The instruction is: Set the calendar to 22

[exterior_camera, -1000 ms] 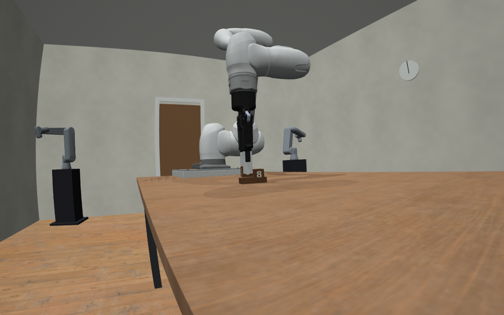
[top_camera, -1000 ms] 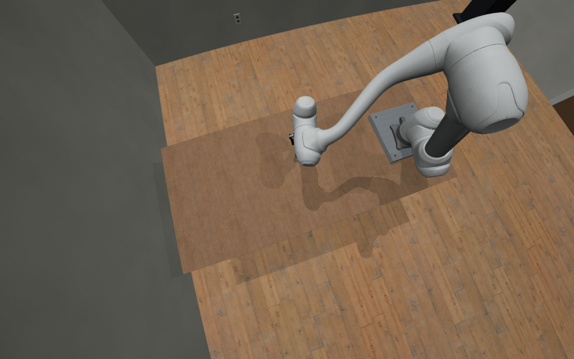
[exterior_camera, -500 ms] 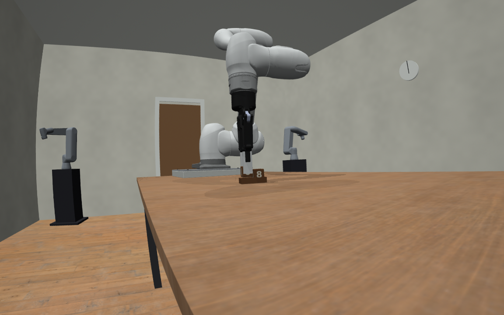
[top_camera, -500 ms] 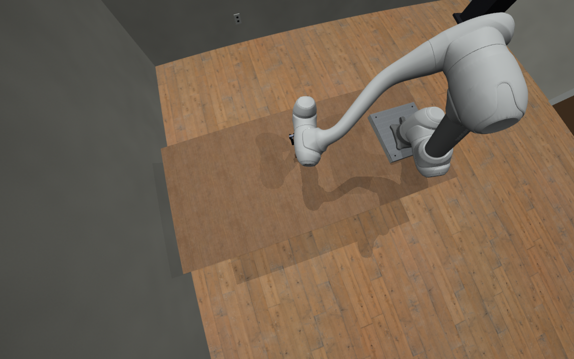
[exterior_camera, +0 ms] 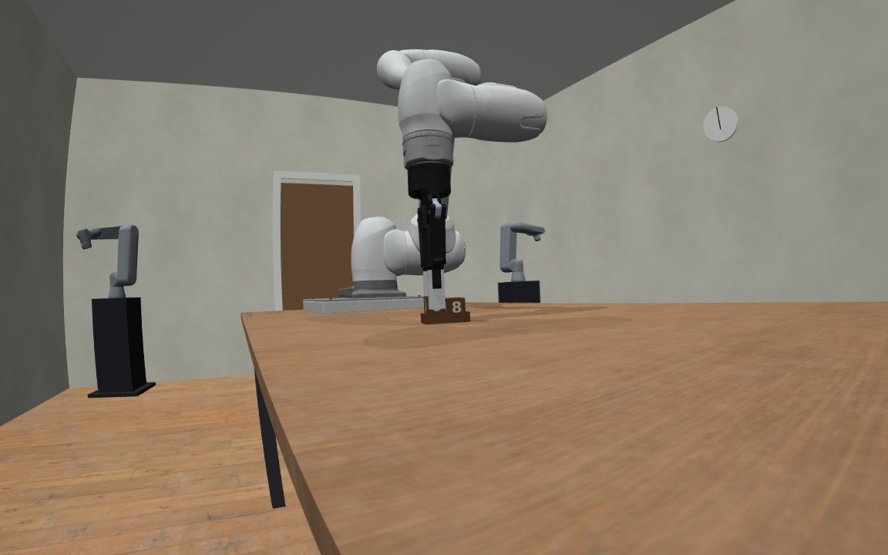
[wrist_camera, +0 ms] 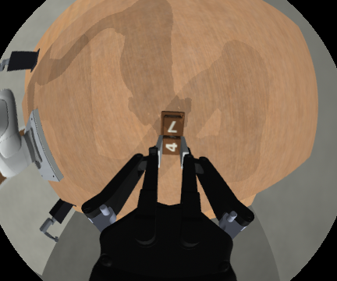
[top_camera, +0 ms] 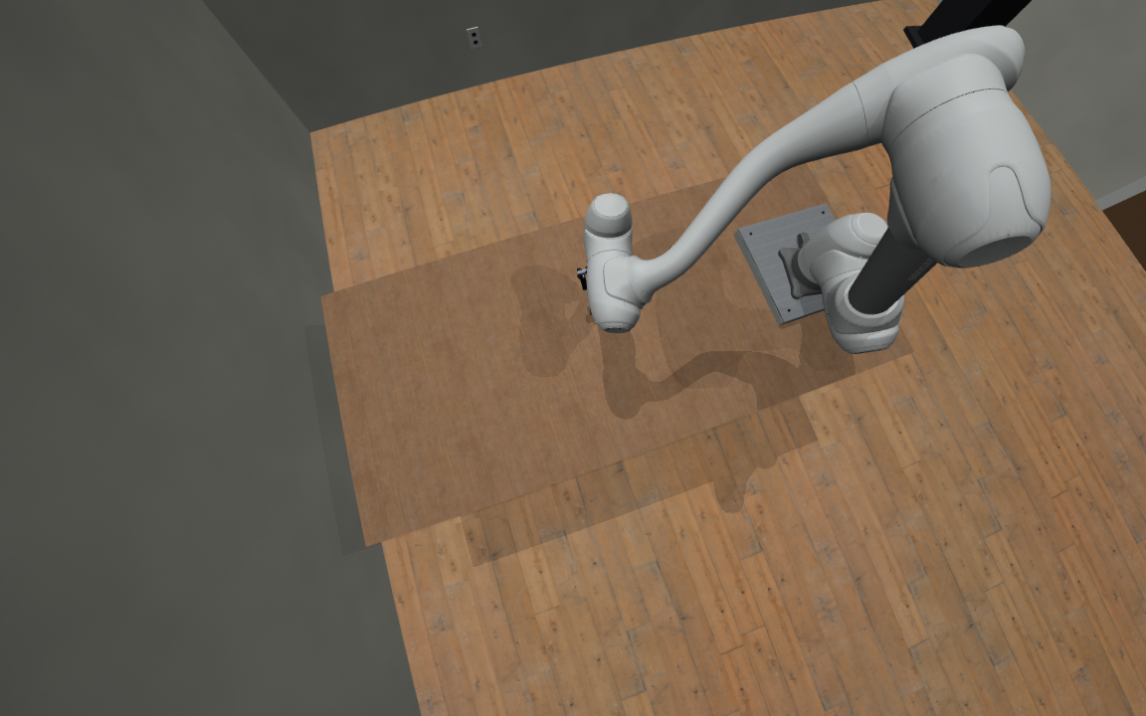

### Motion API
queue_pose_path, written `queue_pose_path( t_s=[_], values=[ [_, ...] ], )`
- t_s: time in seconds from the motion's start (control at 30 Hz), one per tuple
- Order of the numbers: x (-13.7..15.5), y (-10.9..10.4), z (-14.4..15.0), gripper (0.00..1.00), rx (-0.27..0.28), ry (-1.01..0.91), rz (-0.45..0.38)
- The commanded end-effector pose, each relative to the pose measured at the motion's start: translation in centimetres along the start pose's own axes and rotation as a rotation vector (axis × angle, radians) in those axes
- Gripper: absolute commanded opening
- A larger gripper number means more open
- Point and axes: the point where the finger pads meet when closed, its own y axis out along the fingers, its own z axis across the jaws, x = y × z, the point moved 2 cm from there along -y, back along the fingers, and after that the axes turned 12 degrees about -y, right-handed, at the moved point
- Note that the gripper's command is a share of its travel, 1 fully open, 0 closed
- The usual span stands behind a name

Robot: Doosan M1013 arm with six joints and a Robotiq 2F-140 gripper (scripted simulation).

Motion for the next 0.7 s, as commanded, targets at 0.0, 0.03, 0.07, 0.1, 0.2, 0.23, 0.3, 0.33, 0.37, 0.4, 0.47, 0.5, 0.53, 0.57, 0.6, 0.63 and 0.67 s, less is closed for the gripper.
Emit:
queue_pose_path(
  t_s=[0.0, 0.03, 0.07, 0.1, 0.2, 0.23, 0.3, 0.33, 0.37, 0.4, 0.47, 0.5, 0.53, 0.57, 0.6, 0.63, 0.67],
  values=[
    [0.0, 0.09, 0.0, 0.25, 0.0, 0.0, 0.0],
    [0.0, 0.13, 0.0, 0.25, 0.0, 0.0, 0.0],
    [0.0, 0.17, 0.0, 0.25, 0.0, 0.0, 0.0],
    [0.0, 0.22, 0.0, 0.25, 0.0, 0.0, 0.0],
    [0.0, 0.32, 0.0, 0.25, 0.0, 0.0, 0.0],
    [0.0, 0.35, 0.0, 0.25, 0.0, 0.0, 0.0],
    [0.0, 0.39, 0.0, 0.25, 0.0, 0.0, 0.0],
    [0.0, 0.41, 0.0, 0.25, 0.0, 0.0, 0.0],
    [0.0, 0.42, 0.0, 0.25, 0.0, 0.0, 0.0],
    [0.0, 0.43, 0.0, 0.25, 0.0, 0.0, 0.0],
    [0.0, 0.44, 0.0, 0.25, 0.0, 0.0, 0.0],
    [0.0, 0.44, 0.0, 0.25, 0.0, 0.0, 0.0],
    [0.0, 0.44, 0.0, 0.25, 0.0, 0.0, 0.0],
    [0.0, 0.44, 0.0, 0.25, 0.0, 0.0, 0.0],
    [0.0, 0.44, 0.0, 0.25, 0.0, 0.0, 0.0],
    [0.0, 0.44, 0.0, 0.25, 0.0, 0.0, 0.0],
    [0.0, 0.44, 0.0, 0.25, 0.0, 0.0, 0.0]
  ],
)
